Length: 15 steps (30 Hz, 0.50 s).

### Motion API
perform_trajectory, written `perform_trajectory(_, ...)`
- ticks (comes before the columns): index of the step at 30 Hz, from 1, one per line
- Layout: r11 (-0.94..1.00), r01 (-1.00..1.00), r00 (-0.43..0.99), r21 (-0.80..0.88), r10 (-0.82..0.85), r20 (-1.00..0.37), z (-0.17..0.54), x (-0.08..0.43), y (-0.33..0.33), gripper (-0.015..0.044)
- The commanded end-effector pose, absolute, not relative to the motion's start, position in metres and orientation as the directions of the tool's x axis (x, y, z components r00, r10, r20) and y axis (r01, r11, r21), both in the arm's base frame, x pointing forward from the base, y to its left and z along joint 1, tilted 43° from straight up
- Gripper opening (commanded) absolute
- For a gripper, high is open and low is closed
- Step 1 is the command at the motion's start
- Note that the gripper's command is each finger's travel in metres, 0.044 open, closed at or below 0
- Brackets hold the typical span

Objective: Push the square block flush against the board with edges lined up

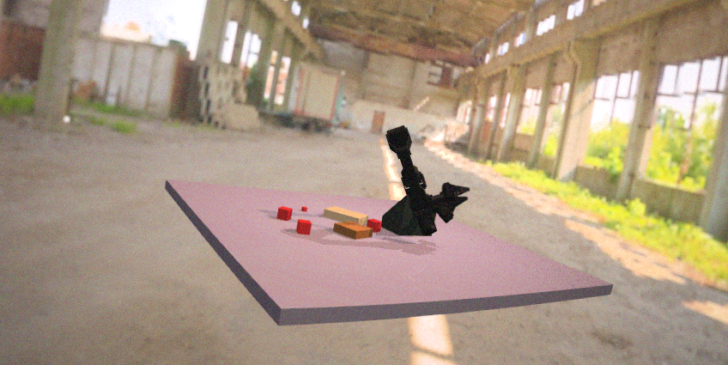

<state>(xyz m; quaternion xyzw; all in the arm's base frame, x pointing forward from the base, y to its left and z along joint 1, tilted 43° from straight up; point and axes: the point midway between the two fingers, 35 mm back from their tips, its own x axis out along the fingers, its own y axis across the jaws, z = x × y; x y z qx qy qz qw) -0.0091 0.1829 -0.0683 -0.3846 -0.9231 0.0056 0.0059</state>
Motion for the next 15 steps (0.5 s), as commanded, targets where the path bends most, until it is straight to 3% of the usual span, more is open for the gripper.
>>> perform_trajectory(1,0.704,0.710,-0.704,-0.015,0.710,0.006,-0.068,-0.009,0.183,0.0374)
perform_trajectory(15,0.825,0.485,-0.856,0.290,0.516,-0.039,-0.075,-0.010,0.165,0.0006)
